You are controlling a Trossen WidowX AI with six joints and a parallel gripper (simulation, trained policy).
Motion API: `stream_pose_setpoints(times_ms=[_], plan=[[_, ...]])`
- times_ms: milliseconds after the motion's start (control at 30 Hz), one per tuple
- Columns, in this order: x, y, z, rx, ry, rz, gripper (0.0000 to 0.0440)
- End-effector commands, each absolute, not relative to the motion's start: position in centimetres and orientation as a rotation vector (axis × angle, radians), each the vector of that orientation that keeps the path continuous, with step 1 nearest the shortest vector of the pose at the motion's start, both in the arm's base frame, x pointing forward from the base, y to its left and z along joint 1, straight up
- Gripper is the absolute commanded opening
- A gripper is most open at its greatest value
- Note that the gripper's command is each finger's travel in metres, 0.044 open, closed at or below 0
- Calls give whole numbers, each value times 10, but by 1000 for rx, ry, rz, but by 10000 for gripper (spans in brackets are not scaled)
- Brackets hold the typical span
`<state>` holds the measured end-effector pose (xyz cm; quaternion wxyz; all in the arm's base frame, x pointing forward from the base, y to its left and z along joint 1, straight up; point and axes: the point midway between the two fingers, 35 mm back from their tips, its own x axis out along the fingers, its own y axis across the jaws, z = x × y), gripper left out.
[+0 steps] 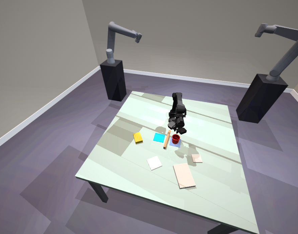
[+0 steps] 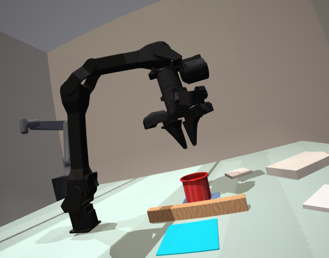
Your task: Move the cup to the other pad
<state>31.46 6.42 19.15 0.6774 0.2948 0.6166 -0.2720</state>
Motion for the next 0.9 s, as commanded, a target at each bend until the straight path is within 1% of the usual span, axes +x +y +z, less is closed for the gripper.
stream_pose_setpoints(times_ms=[0,433,867], plan=[[310,61,179,642,1426,-666,135],[300,56,139,601,1491,-781,156],[293,56,93,556,1530,-825,162]])
